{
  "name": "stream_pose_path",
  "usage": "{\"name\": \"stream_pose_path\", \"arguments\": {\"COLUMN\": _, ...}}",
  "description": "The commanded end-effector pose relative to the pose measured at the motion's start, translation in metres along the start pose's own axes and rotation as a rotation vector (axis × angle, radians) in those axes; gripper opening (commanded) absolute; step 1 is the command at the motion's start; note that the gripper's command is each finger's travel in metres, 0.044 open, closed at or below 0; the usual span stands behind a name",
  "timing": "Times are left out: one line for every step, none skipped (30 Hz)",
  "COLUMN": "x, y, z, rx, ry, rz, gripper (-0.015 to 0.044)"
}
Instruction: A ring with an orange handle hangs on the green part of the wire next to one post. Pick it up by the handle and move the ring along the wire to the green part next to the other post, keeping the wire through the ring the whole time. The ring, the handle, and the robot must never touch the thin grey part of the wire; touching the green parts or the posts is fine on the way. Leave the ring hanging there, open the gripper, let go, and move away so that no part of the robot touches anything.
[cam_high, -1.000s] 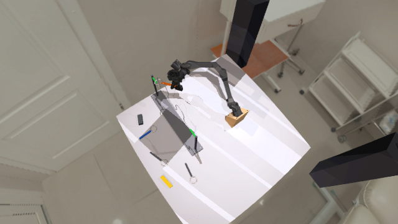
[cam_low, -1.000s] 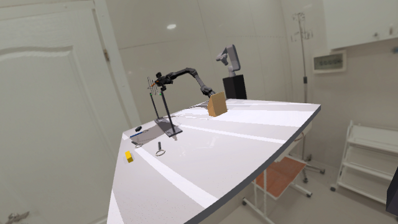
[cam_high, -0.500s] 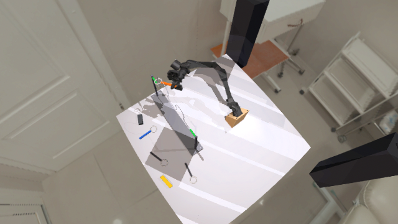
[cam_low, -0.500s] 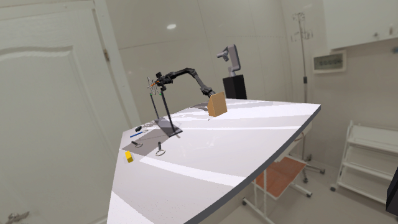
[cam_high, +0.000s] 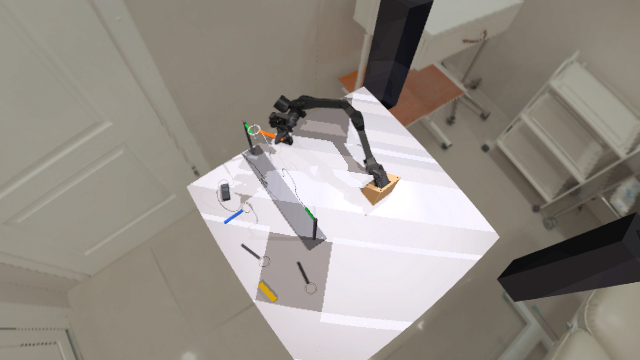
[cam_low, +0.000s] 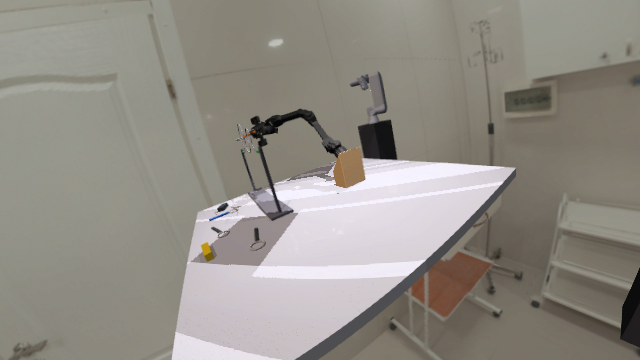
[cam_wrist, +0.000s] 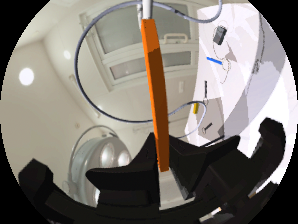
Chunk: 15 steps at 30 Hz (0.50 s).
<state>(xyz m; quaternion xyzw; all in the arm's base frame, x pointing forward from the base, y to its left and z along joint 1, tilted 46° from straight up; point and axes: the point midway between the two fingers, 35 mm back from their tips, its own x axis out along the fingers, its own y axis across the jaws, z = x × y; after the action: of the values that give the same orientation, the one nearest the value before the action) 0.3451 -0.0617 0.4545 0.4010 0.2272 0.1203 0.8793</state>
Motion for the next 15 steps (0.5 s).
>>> {"name": "stream_pose_path", "arguments": {"x": -0.0014, "y": 0.0028, "z": 0.001, "rx": -0.037, "ry": -0.005, "rz": -0.011, "gripper": -0.015}}
{"name": "stream_pose_path", "arguments": {"x": -0.0014, "y": 0.0026, "z": 0.001, "rx": -0.042, "ry": -0.005, "rz": -0.014, "gripper": -0.015}}
{"name": "stream_pose_path", "arguments": {"x": -0.0015, "y": 0.0024, "z": 0.001, "rx": -0.047, "ry": -0.005, "rz": -0.017, "gripper": -0.015}}
{"name": "stream_pose_path", "arguments": {"x": -0.0015, "y": 0.0022, "z": 0.001, "rx": -0.051, "ry": -0.005, "rz": -0.02, "gripper": -0.015}}
{"name": "stream_pose_path", "arguments": {"x": -0.0015, "y": 0.002, "z": 0.001, "rx": -0.056, "ry": -0.005, "rz": -0.023, "gripper": -0.015}}
{"name": "stream_pose_path", "arguments": {"x": -0.0015, "y": 0.0017, "z": 0.001, "rx": -0.061, "ry": -0.005, "rz": -0.026, "gripper": -0.015}}
{"name": "stream_pose_path", "arguments": {"x": -0.0015, "y": 0.0015, "z": 0.001, "rx": -0.066, "ry": -0.005, "rz": -0.03, "gripper": -0.015}}
{"name": "stream_pose_path", "arguments": {"x": -0.0015, "y": 0.0013, "z": 0.0011, "rx": -0.071, "ry": -0.005, "rz": -0.033, "gripper": -0.015}}
{"name": "stream_pose_path", "arguments": {"x": -0.0015, "y": 0.0011, "z": 0.0011, "rx": -0.076, "ry": -0.005, "rz": -0.036, "gripper": -0.015}}
{"name": "stream_pose_path", "arguments": {"x": -0.0015, "y": 0.0009, "z": 0.0011, "rx": -0.081, "ry": -0.005, "rz": -0.039, "gripper": -0.015}}
{"name": "stream_pose_path", "arguments": {"x": -0.0015, "y": 0.0007, "z": 0.0011, "rx": -0.086, "ry": -0.005, "rz": -0.042, "gripper": -0.015}}
{"name": "stream_pose_path", "arguments": {"x": -0.0015, "y": 0.0004, "z": 0.0011, "rx": -0.092, "ry": -0.005, "rz": -0.046, "gripper": -0.015}}
{"name": "stream_pose_path", "arguments": {"x": -0.0015, "y": 0.0002, "z": 0.0011, "rx": -0.097, "ry": -0.005, "rz": -0.05, "gripper": -0.015}}
{"name": "stream_pose_path", "arguments": {"x": -0.0015, "y": -0.0001, "z": 0.0012, "rx": -0.102, "ry": -0.005, "rz": -0.053, "gripper": -0.015}}
{"name": "stream_pose_path", "arguments": {"x": -0.0015, "y": -0.0003, "z": 0.0012, "rx": -0.107, "ry": -0.005, "rz": -0.056, "gripper": -0.015}}
